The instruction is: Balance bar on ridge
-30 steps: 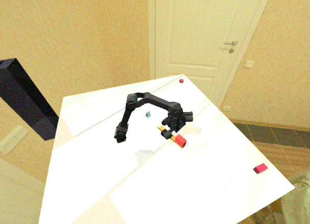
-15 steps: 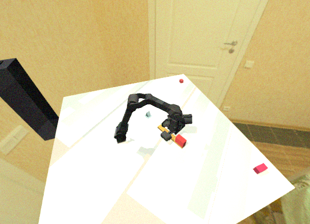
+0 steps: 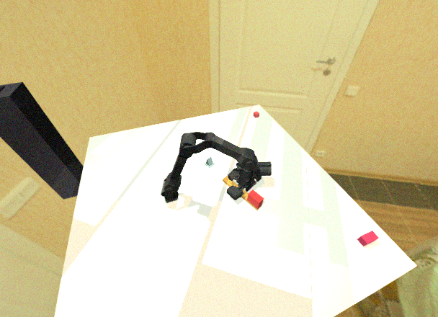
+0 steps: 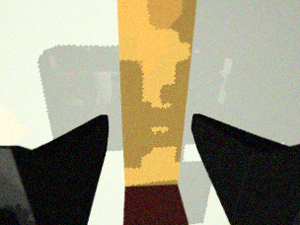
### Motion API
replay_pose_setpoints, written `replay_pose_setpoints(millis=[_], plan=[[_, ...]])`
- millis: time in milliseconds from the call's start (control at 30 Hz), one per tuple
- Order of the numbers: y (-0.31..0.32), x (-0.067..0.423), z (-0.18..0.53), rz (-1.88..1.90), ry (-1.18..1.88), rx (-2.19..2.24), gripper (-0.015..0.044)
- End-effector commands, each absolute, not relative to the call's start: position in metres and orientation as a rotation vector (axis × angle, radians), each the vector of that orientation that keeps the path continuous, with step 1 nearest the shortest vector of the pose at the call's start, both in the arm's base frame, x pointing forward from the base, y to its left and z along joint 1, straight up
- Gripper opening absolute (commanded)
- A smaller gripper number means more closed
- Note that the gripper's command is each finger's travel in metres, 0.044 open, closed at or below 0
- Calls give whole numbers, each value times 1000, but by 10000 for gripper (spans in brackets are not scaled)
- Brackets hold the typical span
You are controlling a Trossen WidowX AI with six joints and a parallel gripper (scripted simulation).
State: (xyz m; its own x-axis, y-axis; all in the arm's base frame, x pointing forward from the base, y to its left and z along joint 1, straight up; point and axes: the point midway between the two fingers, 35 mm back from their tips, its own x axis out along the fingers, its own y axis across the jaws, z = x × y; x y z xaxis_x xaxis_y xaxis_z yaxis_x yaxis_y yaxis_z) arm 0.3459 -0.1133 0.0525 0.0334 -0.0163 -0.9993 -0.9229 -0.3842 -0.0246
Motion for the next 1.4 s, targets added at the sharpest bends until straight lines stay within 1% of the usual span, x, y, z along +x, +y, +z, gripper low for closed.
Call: replay_pose_setpoints(millis=[0, 267, 400, 1367], plan=[[-113, 346, 53, 1459, 991, -1525, 157], [-113, 346, 53, 1459, 991, -1525, 104], [-114, 347, 59, 1459, 991, -1525, 0], [-113, 346, 134, 1462, 984, -1526, 0]])
